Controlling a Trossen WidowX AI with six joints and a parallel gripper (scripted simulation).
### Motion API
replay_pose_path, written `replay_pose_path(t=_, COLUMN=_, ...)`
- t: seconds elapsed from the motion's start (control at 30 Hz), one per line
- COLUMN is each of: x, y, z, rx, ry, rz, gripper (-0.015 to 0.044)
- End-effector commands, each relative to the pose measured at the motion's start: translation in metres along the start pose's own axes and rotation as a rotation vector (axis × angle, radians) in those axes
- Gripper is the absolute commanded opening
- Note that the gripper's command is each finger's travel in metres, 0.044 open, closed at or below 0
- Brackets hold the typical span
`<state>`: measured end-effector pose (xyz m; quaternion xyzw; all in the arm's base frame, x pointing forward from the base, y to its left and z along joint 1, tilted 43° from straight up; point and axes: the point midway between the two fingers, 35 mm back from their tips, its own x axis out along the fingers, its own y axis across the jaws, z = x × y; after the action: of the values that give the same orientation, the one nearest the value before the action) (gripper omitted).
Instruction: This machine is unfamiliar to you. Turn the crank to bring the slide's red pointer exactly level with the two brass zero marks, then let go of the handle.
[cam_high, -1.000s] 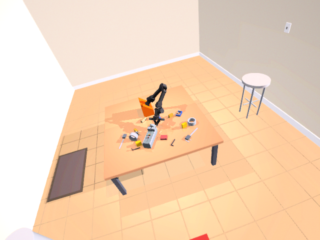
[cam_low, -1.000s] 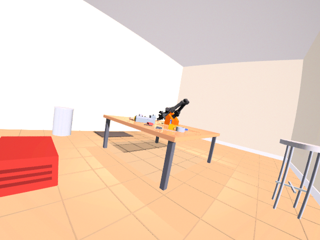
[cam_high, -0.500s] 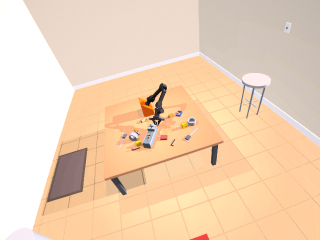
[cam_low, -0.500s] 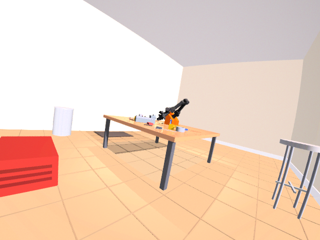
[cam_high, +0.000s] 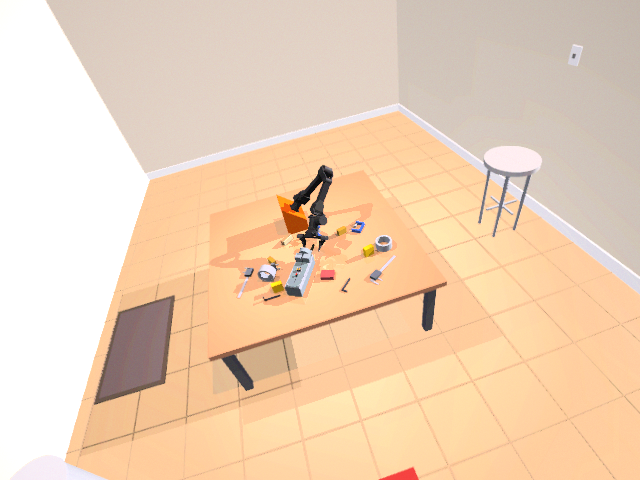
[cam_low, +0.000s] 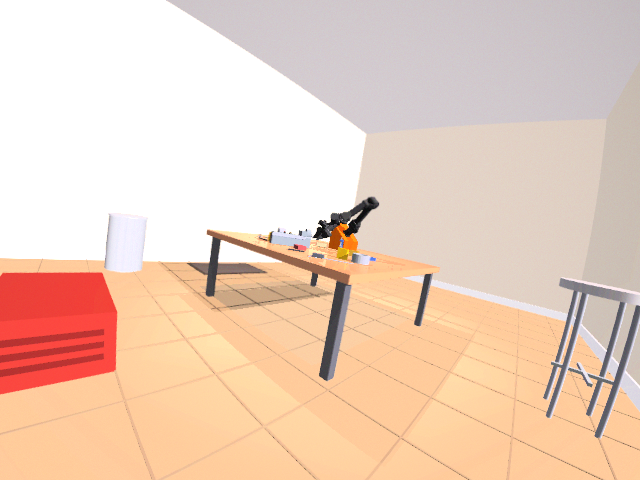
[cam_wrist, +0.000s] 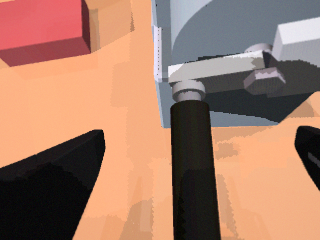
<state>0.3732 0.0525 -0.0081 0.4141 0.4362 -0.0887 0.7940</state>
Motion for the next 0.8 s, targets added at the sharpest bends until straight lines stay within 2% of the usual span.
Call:
replay_pose_path(t=0.0, x=-0.014, y=0.004, z=0.016, rx=-0.003, ry=-0.009, rz=0.011, gripper=0.0440)
replay_pose_path(t=0.27, x=-0.034, y=0.003, z=0.038, rx=-0.003, ry=-0.010, rz=0.010, gripper=0.0440)
replay_pose_path(t=0.57, x=-0.088, y=0.002, z=0.091, rx=-0.001, ry=-0.016, rz=0.006, gripper=0.0440)
replay_pose_path(t=0.77, x=-0.078, y=0.000, z=0.106, rx=-0.040, ry=-0.005, rz=0.027, gripper=0.0440)
